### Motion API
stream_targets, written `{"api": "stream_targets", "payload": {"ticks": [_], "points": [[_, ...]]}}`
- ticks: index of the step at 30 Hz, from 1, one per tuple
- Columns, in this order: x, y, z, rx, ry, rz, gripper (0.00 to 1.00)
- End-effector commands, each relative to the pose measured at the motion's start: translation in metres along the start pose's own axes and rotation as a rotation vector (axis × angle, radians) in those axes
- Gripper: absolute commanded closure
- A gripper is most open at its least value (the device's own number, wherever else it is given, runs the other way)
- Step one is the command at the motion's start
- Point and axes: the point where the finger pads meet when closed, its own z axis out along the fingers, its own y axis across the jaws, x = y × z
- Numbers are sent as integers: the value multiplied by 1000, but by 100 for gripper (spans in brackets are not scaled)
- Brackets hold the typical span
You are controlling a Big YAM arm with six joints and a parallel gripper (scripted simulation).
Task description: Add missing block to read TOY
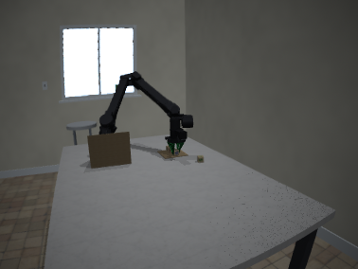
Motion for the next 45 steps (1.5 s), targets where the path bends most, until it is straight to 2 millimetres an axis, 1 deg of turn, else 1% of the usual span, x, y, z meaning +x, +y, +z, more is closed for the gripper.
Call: {"api": "stream_targets", "payload": {"ticks": [1,13,14,27,28,32,33,35,36,38,39,41,42,45], "points": [[6,4,3,-5,-4,-16,75],[4,1,7,2,-1,-7,75],[3,8,5,-7,-5,-17,75],[4,9,4,-8,-5,-19,75],[4,9,4,-8,-5,-19,72],[4,9,4,-8,-5,-19,72],[4,9,4,-8,-5,-19,68],[4,9,4,-8,-5,-19,68],[4,9,4,-8,-5,-19,64],[4,9,4,-8,-5,-19,64],[4,9,4,-8,-5,-19,60],[4,9,4,-8,-5,-19,60],[4,9,4,-8,-5,-19,56],[4,9,4,-8,-5,-19,56]]}}
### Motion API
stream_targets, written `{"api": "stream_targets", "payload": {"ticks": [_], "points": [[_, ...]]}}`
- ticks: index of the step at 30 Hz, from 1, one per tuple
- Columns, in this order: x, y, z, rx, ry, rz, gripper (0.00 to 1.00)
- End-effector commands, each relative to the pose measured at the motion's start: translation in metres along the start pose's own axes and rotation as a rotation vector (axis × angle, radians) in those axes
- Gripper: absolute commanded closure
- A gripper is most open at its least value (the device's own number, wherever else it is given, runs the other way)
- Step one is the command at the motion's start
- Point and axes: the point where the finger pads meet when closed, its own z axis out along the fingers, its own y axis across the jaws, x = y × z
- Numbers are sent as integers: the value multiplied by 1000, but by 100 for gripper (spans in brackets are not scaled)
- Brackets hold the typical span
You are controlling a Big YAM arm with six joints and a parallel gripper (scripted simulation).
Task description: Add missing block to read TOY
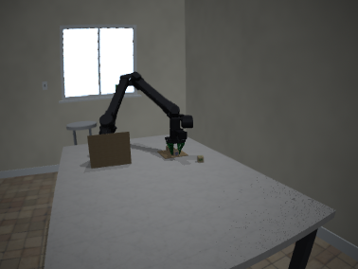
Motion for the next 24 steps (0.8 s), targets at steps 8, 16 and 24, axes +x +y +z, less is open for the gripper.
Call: {"api": "stream_targets", "payload": {"ticks": [8,16,24], "points": [[3,9,2,-8,-5,-19,44],[3,9,2,-8,-5,-19,44],[3,10,2,-8,-5,-21,44]]}}
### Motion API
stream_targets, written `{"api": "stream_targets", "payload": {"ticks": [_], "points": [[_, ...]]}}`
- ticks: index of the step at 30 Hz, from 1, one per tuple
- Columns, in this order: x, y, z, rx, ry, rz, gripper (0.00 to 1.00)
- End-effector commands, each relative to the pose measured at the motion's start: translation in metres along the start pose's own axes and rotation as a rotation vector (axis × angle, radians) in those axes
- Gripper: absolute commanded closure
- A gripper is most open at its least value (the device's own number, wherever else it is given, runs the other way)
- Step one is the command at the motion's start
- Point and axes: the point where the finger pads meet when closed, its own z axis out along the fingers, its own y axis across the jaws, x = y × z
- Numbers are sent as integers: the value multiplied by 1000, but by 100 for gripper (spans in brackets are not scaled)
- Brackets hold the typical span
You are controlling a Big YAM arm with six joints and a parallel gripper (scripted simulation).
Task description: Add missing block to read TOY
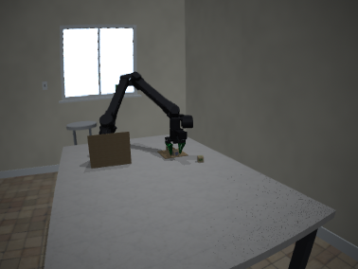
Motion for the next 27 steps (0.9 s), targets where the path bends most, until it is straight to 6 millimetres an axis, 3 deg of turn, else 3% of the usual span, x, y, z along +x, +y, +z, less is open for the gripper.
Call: {"api": "stream_targets", "payload": {"ticks": [1,6,10,27], "points": [[3,10,2,-9,-6,-22,44],[7,12,-3,-6,-5,-33,44],[2,20,-20,-41,-13,-34,44],[-1,21,-43,-47,-18,-31,44]]}}
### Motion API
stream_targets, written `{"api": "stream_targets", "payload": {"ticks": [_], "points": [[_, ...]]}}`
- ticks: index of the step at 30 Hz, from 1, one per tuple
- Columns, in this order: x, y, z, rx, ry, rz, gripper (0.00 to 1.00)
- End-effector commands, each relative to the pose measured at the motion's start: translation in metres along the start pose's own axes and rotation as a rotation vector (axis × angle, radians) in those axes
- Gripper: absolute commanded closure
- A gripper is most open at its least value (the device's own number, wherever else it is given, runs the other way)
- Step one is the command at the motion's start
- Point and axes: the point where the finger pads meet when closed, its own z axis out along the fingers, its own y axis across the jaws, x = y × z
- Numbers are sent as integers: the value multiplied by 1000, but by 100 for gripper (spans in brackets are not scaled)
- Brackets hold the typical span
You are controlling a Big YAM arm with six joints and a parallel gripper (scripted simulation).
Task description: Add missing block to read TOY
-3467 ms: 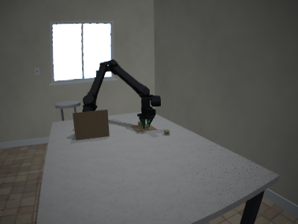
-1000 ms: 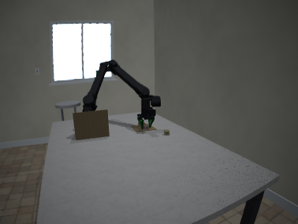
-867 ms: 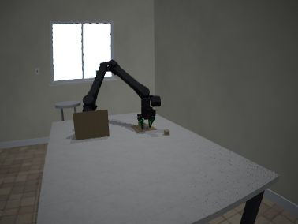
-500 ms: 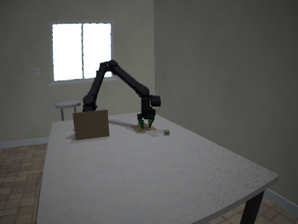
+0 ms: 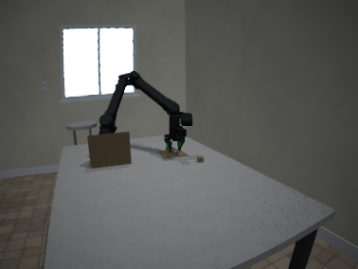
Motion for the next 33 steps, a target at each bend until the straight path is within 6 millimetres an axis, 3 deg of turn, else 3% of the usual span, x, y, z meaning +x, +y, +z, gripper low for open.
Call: {"api": "stream_targets", "payload": {"ticks": [1,3,15,33], "points": [[-5,23,-30,-61,-19,-31,44],[-10,19,-26,-47,-12,-15,44],[-6,23,-48,-62,-21,-32,44],[-7,22,-52,-58,-20,-28,44]]}}
